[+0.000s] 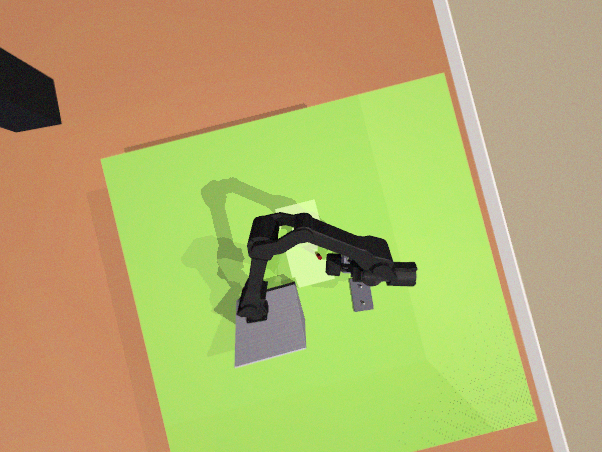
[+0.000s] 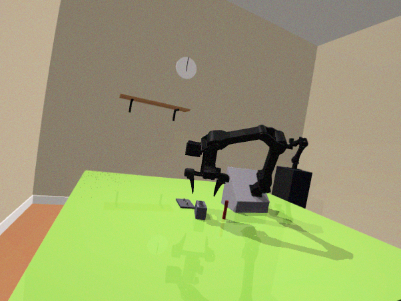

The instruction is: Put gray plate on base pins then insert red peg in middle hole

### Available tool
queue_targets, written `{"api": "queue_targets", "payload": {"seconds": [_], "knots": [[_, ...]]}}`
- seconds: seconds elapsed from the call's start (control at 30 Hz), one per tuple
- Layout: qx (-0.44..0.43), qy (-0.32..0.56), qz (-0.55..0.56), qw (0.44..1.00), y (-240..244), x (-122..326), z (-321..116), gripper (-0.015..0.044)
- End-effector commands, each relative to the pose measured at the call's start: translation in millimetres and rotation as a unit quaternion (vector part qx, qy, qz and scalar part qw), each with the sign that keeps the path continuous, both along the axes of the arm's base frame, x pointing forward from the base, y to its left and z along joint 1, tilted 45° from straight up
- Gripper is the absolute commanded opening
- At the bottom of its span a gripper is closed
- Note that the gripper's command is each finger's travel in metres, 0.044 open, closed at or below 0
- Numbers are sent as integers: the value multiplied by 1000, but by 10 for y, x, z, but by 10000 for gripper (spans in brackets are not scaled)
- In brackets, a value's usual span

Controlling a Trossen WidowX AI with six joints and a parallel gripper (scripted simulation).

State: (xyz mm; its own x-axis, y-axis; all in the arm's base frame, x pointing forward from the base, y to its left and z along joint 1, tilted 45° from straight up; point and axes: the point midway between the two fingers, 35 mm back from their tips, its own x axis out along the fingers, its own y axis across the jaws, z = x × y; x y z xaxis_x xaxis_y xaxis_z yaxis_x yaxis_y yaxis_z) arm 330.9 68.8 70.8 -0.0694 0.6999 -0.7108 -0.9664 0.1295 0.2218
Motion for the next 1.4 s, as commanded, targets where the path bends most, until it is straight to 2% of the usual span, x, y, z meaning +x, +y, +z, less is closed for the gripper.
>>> {"api": "queue_targets", "payload": {"seconds": [0.0,1.37], "knots": [[3,-2,-4,1000,71,7,-61,440],[4,-3,-4,1000,550,-17,-516,440]]}}
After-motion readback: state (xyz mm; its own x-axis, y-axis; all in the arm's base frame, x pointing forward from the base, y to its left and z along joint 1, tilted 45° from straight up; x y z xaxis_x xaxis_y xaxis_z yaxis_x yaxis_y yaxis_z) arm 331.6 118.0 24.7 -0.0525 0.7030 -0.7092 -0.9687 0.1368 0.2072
